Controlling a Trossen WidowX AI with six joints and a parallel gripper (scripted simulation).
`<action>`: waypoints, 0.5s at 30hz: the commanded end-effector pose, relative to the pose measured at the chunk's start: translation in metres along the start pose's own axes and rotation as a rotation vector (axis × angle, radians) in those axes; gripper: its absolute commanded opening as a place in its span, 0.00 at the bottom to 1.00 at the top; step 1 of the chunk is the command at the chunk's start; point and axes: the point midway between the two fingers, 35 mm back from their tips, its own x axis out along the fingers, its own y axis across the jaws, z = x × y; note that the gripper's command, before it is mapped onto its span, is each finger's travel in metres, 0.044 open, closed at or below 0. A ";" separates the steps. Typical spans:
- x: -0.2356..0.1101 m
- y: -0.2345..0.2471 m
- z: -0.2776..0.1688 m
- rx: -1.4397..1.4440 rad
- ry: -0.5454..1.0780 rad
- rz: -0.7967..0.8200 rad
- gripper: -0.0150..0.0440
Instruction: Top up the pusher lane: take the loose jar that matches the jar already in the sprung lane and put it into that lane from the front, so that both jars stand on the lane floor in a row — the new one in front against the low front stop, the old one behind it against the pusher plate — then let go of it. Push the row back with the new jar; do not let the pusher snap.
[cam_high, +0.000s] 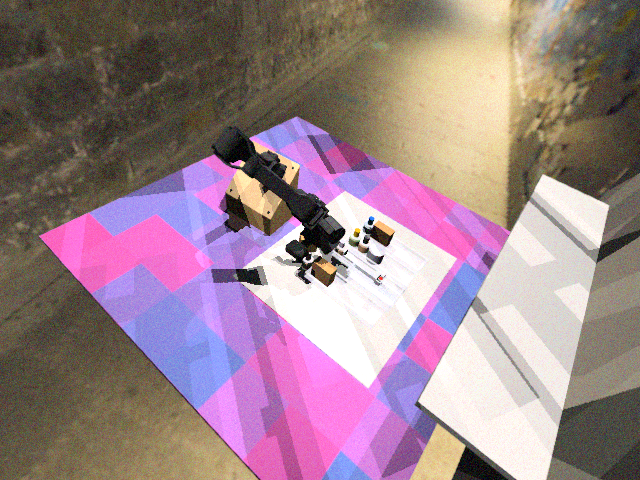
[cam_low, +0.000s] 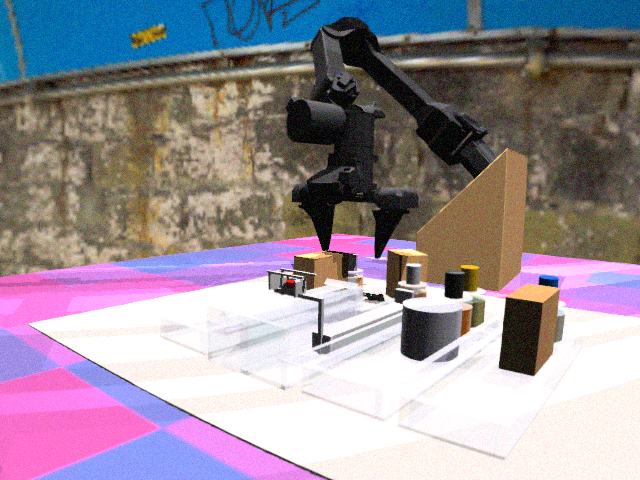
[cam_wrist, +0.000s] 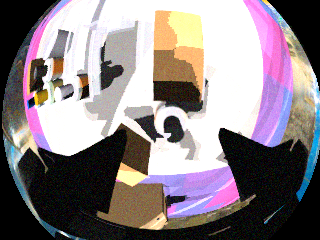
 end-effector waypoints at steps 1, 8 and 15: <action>0.008 0.001 -0.001 -0.008 0.001 0.004 1.00; 0.018 0.001 0.000 -0.008 0.001 0.004 1.00; 0.029 0.001 -0.001 -0.008 0.001 0.003 1.00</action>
